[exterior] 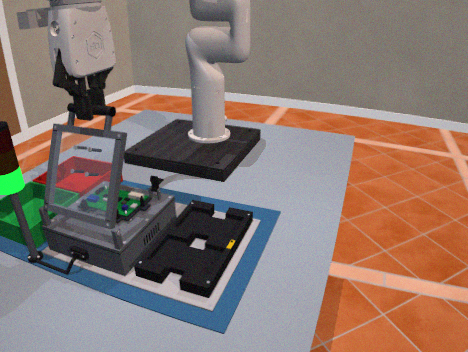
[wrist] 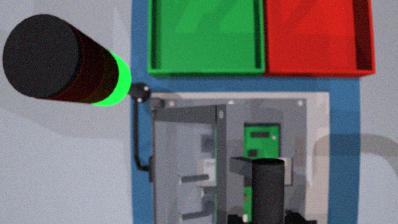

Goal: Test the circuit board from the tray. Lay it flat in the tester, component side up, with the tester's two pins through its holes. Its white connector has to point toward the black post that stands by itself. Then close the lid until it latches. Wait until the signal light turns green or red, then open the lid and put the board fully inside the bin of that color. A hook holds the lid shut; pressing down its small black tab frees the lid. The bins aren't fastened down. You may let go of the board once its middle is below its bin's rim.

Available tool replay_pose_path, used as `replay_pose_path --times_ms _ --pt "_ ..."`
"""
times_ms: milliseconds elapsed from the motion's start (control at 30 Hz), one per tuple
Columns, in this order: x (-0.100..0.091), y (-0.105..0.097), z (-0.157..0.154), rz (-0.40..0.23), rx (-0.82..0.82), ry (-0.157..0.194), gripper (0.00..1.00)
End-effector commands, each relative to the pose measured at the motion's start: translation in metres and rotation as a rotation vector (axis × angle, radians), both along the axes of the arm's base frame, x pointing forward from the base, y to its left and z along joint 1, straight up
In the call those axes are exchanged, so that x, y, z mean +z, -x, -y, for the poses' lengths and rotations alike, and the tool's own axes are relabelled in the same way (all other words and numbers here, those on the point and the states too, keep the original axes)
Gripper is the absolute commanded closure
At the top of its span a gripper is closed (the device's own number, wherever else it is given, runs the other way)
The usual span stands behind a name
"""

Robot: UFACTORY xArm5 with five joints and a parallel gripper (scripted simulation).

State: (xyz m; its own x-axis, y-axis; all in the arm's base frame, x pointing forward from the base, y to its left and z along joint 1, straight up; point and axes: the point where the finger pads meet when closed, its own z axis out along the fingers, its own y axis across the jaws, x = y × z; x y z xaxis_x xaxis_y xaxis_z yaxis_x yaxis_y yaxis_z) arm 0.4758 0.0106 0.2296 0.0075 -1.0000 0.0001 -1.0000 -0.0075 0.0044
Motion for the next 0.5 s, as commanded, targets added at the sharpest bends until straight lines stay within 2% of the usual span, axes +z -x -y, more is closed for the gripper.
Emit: replay_pose_path --times_ms 0,467 --pt "0.0017 -0.001 0.0 0.004 0.0 0.0 0.72" --pt "0.0002 -0.0009 0.0 0.004 0.0 0.0 0.72"
